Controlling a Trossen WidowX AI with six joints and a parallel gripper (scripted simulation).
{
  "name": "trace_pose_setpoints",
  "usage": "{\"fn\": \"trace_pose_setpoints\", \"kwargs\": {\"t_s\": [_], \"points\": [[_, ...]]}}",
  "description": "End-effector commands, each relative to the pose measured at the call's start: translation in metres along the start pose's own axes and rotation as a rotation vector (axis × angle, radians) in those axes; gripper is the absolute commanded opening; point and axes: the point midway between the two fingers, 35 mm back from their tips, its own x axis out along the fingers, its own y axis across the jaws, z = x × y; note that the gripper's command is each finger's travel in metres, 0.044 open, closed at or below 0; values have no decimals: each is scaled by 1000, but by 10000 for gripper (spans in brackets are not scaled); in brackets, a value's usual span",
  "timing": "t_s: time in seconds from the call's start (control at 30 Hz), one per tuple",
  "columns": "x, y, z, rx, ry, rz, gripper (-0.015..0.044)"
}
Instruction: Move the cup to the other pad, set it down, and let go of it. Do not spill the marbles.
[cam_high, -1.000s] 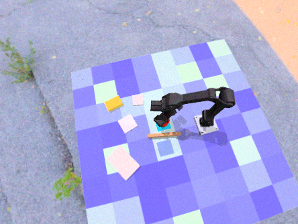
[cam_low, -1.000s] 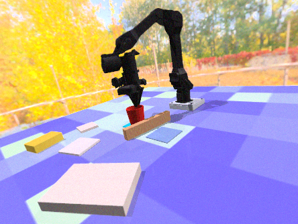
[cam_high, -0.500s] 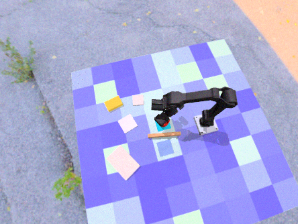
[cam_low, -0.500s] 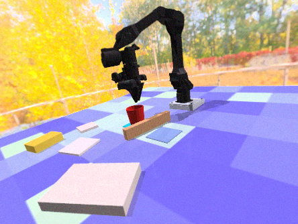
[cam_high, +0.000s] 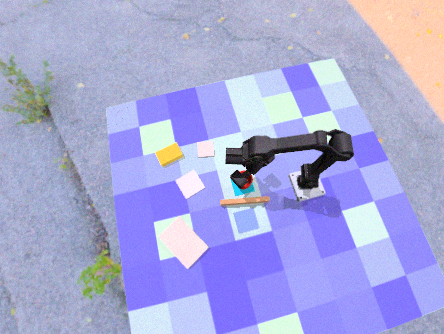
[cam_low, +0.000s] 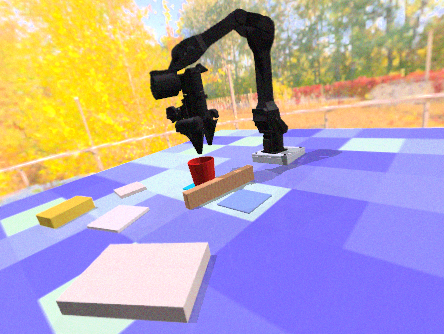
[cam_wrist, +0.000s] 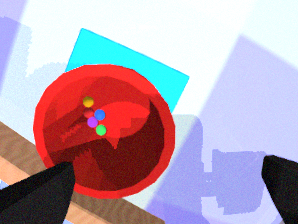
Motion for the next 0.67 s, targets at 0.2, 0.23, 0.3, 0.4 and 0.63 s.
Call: {"fn": "trace_pose_setpoints", "kwargs": {"t_s": [0.2, 0.23, 0.3, 0.4, 0.63], "points": [[-37, 2, 1, 2, -15, 11, 440], [-40, 2, 1, 2, -15, 11, 440], [-47, 1, 1, 3, -16, 12, 440], [-57, 0, -1, 3, -18, 12, 440], [-55, 0, -2, 0, -11, 10, 440]]}}
